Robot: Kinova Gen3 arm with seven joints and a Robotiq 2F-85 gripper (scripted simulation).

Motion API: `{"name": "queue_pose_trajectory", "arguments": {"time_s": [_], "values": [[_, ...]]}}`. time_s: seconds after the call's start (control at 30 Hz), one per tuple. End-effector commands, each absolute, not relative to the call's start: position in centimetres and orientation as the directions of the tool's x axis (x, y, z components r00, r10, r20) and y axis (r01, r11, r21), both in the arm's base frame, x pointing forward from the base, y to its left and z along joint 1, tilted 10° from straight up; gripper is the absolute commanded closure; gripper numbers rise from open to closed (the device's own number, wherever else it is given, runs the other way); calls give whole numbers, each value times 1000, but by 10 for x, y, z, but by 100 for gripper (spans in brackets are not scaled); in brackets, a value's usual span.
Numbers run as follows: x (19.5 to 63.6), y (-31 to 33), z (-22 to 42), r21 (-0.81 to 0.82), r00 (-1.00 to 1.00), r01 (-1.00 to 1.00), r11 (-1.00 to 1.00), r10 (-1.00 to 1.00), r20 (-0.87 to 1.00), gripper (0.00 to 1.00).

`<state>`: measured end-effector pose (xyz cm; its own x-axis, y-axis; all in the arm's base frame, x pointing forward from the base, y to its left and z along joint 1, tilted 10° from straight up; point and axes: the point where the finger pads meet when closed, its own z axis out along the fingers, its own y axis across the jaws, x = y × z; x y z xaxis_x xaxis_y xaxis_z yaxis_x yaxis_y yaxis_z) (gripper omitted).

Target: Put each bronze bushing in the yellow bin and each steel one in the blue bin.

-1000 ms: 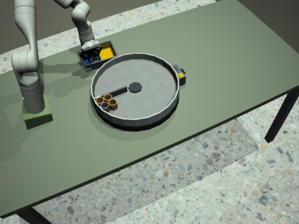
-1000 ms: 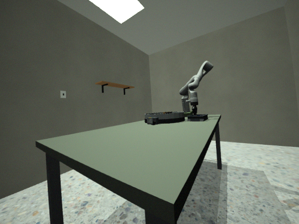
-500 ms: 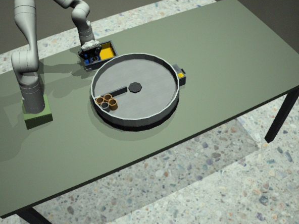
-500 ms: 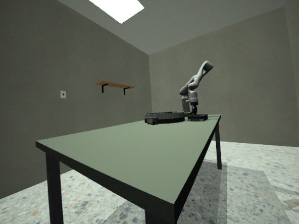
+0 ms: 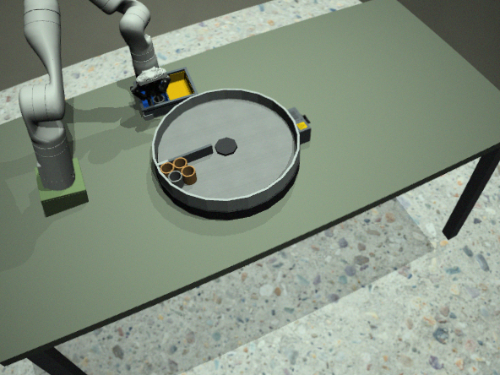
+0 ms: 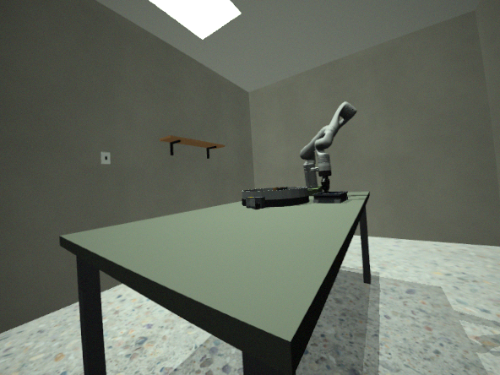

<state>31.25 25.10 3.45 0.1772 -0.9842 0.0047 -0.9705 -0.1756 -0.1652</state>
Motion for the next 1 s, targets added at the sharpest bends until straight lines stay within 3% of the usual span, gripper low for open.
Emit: {"name": "queue_pose_trajectory", "arguments": {"time_s": [0.0,0.97], "values": [[313,251,35,-166,177,-970,-175,-984,4,81],[313,252,40,-166,177,-970,-175,-984,4,81]]}}
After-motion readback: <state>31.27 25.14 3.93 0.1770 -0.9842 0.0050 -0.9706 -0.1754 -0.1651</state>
